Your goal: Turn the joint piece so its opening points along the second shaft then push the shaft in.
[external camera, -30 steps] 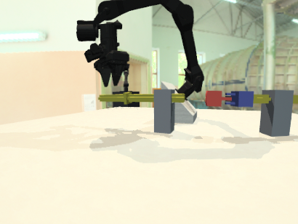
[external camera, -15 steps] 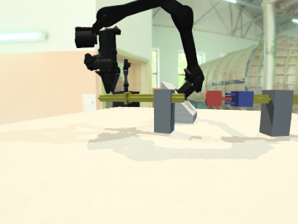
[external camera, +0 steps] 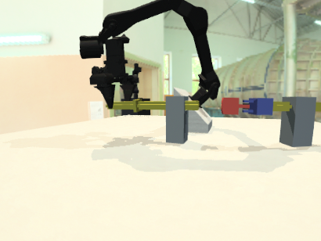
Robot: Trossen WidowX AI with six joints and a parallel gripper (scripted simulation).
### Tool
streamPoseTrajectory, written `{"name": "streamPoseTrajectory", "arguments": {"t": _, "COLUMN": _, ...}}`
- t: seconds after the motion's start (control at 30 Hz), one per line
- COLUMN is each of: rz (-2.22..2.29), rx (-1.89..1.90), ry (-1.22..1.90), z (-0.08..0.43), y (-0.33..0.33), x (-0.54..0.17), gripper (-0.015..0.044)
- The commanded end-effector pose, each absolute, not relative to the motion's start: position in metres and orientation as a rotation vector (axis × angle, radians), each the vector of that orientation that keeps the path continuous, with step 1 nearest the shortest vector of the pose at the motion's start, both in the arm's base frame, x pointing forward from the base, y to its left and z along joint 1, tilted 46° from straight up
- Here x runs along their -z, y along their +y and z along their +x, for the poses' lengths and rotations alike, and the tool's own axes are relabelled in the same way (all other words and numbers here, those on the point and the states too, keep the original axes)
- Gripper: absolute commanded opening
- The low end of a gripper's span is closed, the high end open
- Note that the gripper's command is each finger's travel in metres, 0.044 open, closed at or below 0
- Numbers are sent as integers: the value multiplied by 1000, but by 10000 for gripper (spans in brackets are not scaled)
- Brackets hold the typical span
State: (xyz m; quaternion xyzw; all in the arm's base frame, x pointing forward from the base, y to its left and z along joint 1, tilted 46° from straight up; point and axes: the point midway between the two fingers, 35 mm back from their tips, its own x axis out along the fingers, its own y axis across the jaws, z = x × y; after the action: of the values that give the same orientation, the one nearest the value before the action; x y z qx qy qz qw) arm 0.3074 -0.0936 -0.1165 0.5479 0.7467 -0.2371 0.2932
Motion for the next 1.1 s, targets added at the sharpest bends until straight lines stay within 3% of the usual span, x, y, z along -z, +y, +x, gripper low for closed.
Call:
{"name": "streamPoseTrajectory", "arguments": {"t": 0.0, "rz": 1467, "rx": 662, "ry": 1987, "z": 307, "y": -94, "x": 118, "gripper": 440}}
{"name": "streamPoseTrajectory", "arguments": {"t": 0.7, "rz": 1469, "rx": 660, "ry": 1987, "z": 301, "y": -73, "x": 139, "gripper": 440}}
{"name": "streamPoseTrajectory", "arguments": {"t": 1.07, "rz": 1469, "rx": 660, "ry": 1987, "z": 301, "y": -73, "x": 139, "gripper": 151}}
